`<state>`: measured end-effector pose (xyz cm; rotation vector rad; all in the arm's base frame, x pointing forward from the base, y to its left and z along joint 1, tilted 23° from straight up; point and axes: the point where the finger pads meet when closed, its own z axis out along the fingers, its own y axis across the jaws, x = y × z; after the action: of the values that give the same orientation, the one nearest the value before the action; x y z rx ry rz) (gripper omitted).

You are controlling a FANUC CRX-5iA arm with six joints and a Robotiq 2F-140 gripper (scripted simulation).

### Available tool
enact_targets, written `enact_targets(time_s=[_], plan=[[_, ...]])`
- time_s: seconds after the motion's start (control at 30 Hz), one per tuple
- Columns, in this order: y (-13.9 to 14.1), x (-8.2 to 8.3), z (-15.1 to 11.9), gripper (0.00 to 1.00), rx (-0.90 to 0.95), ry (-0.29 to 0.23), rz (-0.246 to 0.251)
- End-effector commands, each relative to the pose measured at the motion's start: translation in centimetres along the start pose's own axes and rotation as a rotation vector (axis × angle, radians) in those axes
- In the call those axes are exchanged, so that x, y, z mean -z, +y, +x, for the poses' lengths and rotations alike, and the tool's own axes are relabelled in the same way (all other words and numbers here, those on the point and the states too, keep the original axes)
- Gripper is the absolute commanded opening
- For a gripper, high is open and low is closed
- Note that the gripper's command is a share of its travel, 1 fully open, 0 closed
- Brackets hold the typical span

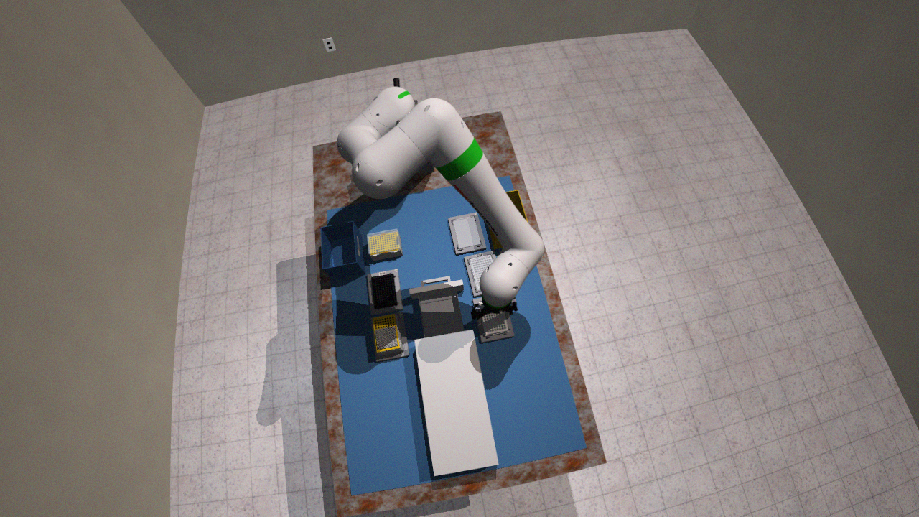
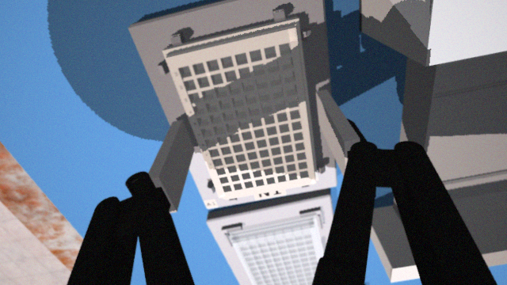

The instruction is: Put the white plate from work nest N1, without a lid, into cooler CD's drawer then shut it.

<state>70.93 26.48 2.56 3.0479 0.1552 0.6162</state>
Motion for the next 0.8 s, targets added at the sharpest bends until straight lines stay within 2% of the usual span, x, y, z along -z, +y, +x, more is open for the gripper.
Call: enact_targets(time_s=[0.0, 0.77], plan=[[-0.01, 0.02, 0.02, 0.66, 0.000, 0.000, 0.000], [-0.01, 0.02, 0.02, 0.56, 0.000, 0.000, 0.000]])
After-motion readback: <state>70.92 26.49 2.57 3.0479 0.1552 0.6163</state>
